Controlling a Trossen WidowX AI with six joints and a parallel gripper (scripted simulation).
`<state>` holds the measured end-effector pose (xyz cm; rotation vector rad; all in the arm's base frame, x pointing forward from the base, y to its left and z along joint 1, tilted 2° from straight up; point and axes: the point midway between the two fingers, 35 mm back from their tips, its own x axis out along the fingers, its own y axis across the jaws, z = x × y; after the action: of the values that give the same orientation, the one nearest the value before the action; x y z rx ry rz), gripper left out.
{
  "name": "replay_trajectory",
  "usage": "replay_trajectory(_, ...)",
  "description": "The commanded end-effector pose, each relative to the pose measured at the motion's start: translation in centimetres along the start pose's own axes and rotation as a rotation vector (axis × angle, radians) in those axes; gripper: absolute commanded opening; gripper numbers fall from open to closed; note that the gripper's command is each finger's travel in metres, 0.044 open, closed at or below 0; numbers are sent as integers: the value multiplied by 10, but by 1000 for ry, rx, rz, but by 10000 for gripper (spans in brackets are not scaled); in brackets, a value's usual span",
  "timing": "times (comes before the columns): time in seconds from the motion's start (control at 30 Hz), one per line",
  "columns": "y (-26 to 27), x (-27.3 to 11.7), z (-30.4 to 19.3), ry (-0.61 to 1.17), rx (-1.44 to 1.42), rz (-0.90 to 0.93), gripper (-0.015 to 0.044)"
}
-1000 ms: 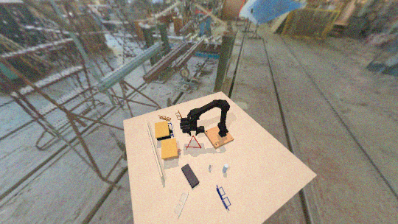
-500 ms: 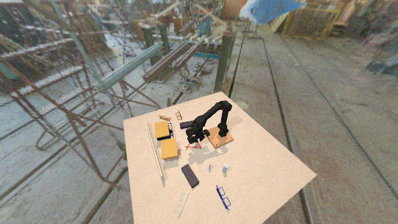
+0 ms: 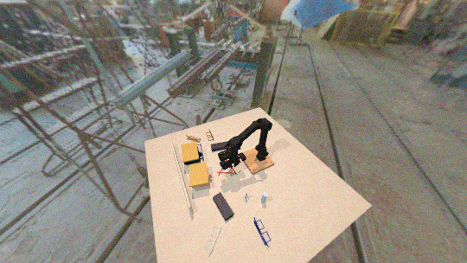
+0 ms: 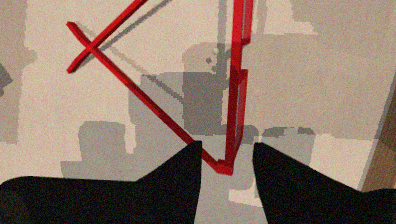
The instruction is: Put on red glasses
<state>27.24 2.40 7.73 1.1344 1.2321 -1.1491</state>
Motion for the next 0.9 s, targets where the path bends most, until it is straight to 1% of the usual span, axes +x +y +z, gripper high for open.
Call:
replay_trajectory(0.0, -2, 9, 1, -6, -4, -11, 120)
replay_trajectory(0.87, -8, 51, 2, -6, -4, -11, 120)
